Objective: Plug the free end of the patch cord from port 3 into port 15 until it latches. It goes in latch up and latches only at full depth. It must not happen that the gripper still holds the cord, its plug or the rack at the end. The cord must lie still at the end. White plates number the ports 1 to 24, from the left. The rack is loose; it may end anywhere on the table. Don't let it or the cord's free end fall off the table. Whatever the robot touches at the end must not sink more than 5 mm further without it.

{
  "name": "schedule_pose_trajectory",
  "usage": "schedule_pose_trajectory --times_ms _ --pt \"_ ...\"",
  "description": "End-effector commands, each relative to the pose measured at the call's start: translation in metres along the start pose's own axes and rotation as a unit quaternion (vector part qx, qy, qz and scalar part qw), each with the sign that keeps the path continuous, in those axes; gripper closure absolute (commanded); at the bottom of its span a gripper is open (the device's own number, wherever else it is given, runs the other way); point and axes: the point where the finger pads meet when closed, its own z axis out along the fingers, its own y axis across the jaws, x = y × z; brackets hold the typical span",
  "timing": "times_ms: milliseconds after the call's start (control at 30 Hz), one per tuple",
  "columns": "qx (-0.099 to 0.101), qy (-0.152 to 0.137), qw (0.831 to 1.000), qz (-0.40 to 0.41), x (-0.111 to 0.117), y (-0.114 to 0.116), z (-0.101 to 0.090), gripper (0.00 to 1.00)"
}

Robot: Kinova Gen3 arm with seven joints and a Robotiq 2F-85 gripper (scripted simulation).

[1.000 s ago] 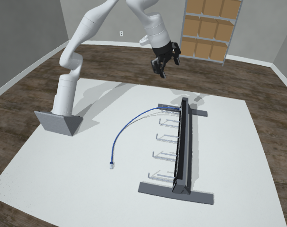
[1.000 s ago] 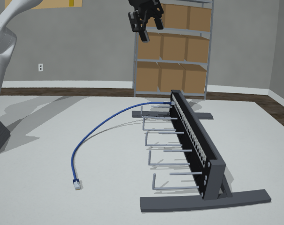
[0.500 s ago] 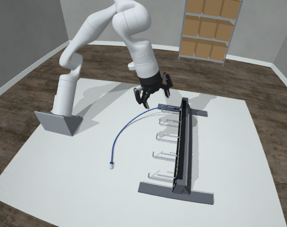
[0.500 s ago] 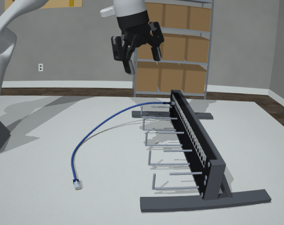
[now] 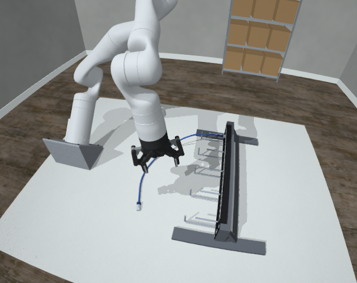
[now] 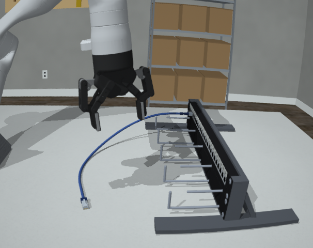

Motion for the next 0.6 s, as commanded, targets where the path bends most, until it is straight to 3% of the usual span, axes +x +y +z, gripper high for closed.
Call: schedule_pose_trajectory --times_ms 0,133,233,567 --pt "0.007 0.009 1.000 0.017 -0.006 -0.017 0.013 0.00" --pt "0.040 0.013 0.998 0.052 -0.018 -0.066 0.032 0.00" --pt "0.055 0.015 0.996 0.066 -0.022 -0.087 0.040 0.00" --pt "0.061 0.016 0.995 0.072 -0.023 -0.097 0.043 0.00"
